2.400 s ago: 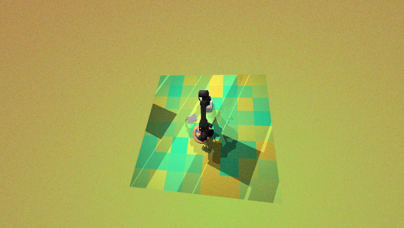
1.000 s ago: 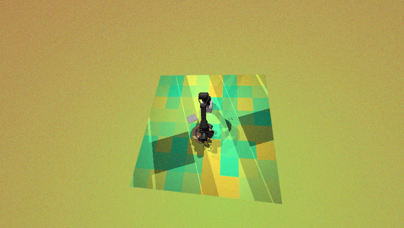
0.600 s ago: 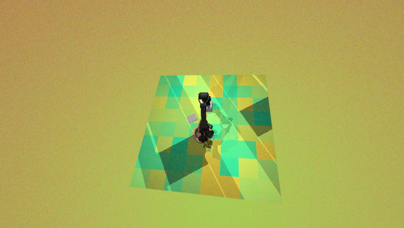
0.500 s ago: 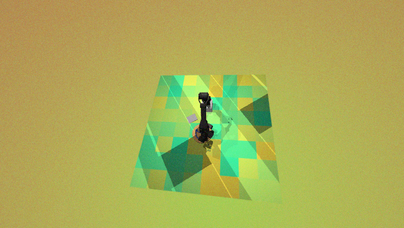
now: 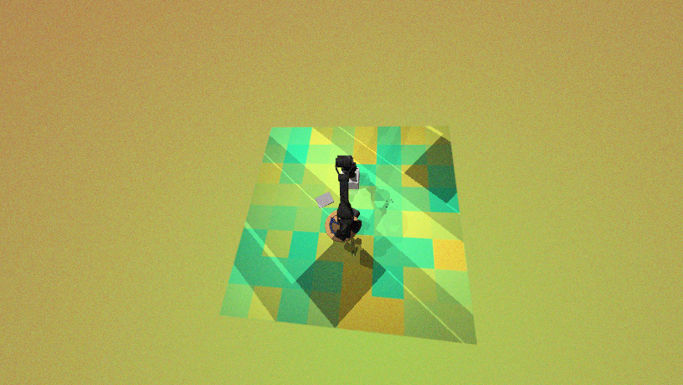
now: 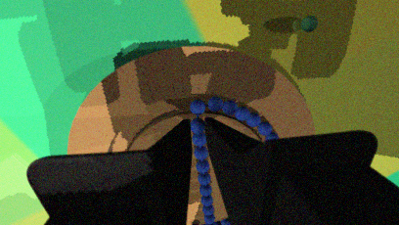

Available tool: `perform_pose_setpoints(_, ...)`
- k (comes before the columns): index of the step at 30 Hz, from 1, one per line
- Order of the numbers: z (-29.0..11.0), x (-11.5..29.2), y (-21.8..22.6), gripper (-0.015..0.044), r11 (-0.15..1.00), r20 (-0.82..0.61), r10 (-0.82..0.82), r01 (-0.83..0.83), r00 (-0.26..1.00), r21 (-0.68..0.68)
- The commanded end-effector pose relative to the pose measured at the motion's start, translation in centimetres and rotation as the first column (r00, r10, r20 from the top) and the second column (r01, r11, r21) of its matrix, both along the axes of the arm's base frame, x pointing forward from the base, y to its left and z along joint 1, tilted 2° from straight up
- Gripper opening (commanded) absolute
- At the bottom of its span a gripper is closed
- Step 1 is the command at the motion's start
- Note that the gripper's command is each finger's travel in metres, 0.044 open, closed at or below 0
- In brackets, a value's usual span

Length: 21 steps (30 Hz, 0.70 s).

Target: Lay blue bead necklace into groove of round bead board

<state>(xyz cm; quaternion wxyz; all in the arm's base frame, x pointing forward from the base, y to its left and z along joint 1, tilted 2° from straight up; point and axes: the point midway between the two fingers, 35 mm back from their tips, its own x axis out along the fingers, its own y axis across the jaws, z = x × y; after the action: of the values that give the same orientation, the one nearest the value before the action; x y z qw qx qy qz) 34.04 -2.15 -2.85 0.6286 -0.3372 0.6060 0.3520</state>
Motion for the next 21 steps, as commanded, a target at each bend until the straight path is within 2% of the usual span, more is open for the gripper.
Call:
perform_pose_setpoints(1,0.20,-0.15,0.77,0.0000,1.000,0.002,-0.002,0.002,1.000,0.002)
perform_pose_setpoints(18,-0.60,-0.35,1.58,0.0000,1.000,0.002,-0.002,0.002,1.000,0.002)
perform_pose_setpoints(21,-0.24,-0.30,1.50,0.0079,1.000,0.004,0.001,-0.001,1.000,0.001)
